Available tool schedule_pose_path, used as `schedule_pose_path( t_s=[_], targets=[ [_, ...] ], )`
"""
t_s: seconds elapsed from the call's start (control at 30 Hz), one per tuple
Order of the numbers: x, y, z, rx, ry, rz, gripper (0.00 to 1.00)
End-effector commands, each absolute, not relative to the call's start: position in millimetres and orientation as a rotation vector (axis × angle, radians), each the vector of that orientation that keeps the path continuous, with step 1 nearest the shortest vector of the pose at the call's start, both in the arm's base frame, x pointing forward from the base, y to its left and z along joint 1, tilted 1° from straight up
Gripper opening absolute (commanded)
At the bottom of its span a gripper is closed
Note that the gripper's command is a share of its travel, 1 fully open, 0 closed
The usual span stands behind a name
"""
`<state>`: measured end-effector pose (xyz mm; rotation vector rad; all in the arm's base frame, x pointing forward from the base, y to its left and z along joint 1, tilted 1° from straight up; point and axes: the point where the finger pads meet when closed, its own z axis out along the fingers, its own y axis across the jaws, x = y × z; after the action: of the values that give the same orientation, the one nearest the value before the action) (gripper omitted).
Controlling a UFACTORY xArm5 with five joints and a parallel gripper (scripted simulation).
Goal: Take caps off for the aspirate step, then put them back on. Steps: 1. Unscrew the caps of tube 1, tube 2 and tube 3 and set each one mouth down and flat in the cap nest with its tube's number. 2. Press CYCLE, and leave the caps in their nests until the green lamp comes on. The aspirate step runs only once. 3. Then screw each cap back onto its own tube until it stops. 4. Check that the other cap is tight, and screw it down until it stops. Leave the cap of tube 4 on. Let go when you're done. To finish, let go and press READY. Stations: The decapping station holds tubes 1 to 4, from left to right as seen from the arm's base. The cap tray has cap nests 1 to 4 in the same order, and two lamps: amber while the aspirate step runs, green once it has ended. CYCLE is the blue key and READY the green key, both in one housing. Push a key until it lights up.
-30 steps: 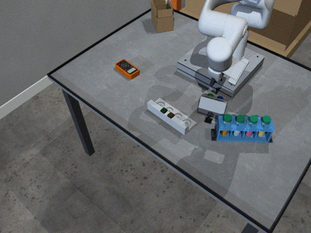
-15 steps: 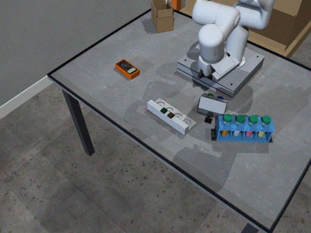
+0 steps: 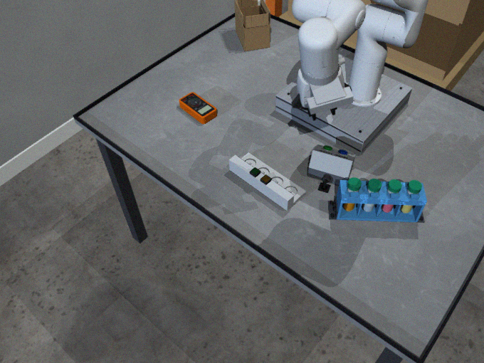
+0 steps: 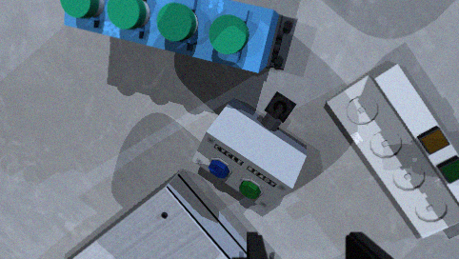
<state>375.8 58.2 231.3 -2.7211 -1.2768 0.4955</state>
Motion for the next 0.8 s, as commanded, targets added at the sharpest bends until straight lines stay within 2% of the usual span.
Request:
schedule_pose_path(
  t_s=[0.0, 0.77],
  targets=[
    [380, 52, 234, -2.829, -1.125, 0.423, 0.46],
    [399, 8, 248, -3.129, -0.236, 0.084, 0.46]
  ],
)
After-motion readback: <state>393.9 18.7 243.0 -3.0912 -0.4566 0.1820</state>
